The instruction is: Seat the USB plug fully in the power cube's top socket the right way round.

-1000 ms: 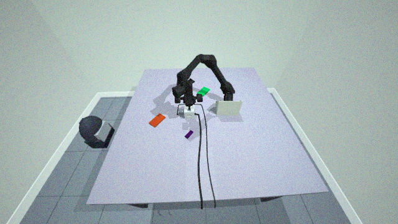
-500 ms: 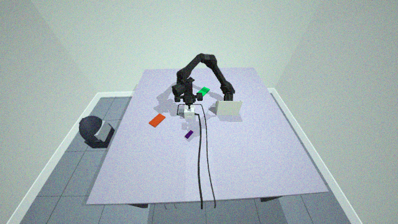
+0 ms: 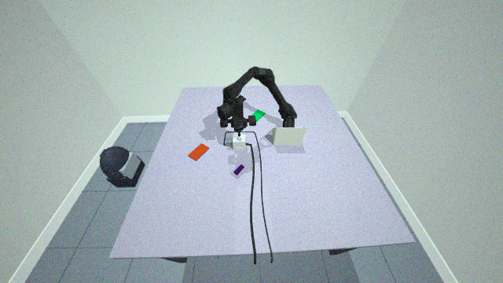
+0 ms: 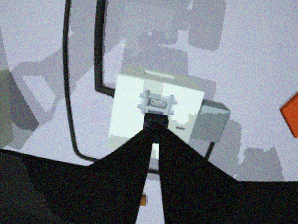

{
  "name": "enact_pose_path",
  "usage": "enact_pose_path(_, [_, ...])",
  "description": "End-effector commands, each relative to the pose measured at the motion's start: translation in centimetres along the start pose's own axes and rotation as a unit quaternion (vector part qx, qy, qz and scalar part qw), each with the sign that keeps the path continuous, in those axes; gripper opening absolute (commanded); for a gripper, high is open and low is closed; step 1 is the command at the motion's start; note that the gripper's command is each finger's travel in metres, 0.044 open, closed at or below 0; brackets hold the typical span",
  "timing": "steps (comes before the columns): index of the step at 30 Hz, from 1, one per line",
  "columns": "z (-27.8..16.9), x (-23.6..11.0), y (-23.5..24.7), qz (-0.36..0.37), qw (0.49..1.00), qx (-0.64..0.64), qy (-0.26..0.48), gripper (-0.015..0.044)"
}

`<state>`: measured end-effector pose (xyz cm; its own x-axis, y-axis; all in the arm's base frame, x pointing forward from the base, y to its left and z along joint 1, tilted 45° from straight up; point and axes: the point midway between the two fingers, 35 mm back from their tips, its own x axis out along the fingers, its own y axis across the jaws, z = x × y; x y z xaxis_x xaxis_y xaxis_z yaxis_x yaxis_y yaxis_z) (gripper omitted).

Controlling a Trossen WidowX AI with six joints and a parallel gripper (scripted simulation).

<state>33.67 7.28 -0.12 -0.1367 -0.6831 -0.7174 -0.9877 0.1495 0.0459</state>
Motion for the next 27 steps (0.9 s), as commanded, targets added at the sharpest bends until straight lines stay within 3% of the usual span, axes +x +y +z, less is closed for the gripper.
enact_pose_path(1, [0.10,-0.14,0.03,0.003,1.000,0.001,0.000,0.0000])
enact_pose_path(9, [0.02,-0.23,0.00,0.000,0.999,0.032,0.000,0.0000])
enact_pose_path(27, [-0.01,-0.22,-0.01,0.000,0.964,0.265,0.000,0.0000])
